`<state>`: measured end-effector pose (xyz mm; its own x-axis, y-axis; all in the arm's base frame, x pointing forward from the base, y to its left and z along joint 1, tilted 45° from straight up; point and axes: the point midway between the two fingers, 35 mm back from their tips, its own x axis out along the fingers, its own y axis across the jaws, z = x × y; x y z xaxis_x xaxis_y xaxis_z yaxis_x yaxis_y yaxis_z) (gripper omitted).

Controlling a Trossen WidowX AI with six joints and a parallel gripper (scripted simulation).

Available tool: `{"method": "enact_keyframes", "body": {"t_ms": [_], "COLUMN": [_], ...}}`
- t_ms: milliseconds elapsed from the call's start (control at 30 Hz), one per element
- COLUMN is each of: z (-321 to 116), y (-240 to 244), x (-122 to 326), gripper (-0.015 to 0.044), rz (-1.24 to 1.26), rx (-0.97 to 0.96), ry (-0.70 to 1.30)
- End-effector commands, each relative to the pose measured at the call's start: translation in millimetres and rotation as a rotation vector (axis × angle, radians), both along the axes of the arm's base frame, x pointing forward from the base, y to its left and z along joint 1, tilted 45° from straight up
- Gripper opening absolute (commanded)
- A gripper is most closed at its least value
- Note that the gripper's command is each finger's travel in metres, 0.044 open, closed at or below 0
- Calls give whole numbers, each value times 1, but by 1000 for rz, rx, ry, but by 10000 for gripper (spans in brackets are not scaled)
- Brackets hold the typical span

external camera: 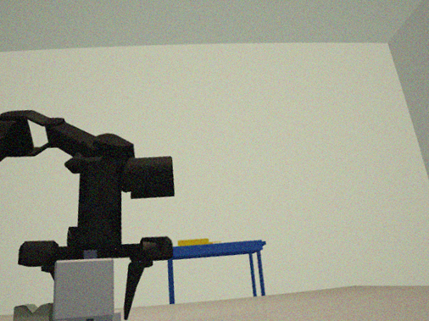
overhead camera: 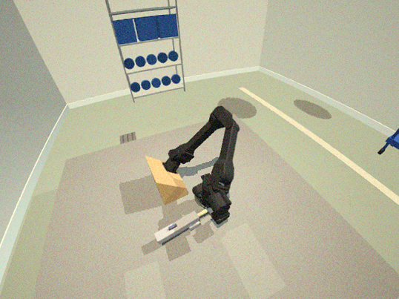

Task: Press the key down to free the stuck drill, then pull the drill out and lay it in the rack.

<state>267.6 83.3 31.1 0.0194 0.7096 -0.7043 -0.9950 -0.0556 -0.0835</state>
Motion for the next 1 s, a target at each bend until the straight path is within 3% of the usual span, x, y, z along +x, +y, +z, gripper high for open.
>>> {"method": "enact_keyframes", "body": {"t_ms": [0,67,800,967], "z": [-2,-3,-14,-12], "y": [-1,-2,-7,-7], "x": [0,1,2,3], "gripper": [394,440,440,309], "rz": [2,1,1,-1], "rx": [3,3,3,1], "ry": [-2,-2,-2,-4]}}
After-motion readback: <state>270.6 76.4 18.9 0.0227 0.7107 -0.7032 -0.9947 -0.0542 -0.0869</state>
